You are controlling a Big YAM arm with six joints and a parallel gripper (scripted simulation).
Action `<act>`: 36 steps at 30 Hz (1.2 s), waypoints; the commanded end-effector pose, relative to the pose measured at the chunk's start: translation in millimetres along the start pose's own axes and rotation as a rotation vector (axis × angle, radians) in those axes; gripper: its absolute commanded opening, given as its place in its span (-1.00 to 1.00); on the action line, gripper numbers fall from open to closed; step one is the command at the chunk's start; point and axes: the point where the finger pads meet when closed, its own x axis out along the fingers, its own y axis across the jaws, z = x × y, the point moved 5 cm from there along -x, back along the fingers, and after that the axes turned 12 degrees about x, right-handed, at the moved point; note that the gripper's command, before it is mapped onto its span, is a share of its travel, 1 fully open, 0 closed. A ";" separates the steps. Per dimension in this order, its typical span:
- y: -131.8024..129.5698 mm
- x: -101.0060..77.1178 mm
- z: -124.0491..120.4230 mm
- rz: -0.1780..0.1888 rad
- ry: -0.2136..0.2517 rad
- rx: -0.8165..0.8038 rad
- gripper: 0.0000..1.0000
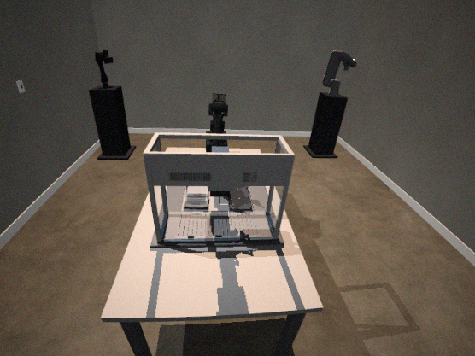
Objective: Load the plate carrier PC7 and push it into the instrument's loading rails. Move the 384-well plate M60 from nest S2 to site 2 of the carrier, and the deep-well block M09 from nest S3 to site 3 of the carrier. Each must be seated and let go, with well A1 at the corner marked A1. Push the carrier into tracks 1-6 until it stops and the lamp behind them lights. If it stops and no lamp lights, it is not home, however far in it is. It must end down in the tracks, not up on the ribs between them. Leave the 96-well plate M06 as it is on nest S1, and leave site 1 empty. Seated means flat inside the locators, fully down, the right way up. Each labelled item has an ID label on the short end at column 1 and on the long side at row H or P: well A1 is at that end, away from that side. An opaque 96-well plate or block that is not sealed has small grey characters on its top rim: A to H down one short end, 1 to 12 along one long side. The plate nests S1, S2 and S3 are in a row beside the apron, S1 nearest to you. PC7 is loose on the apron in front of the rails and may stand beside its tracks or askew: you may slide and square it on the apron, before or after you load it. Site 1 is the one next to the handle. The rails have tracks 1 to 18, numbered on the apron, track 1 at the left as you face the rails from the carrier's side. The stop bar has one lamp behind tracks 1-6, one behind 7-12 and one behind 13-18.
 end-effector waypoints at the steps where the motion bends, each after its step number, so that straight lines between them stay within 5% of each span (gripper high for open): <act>1: 0.5 1.7 4.7 0.003 -0.007 -0.007 1.00; 17: 0.5 1.7 4.7 0.003 -0.007 -0.007 1.00; 18: -5.5 14.1 32.5 -0.012 -0.024 -0.037 1.00; 21: -24.7 19.9 45.2 -0.089 0.015 0.003 1.00; 26: -27.2 7.1 34.5 -0.220 0.125 0.106 1.00; 32: -15.9 11.6 32.7 -0.337 0.244 0.196 1.00; 35: -19.6 22.8 46.8 -0.349 0.241 0.189 1.00; 36: -23.4 20.5 34.5 -0.362 0.261 0.205 1.00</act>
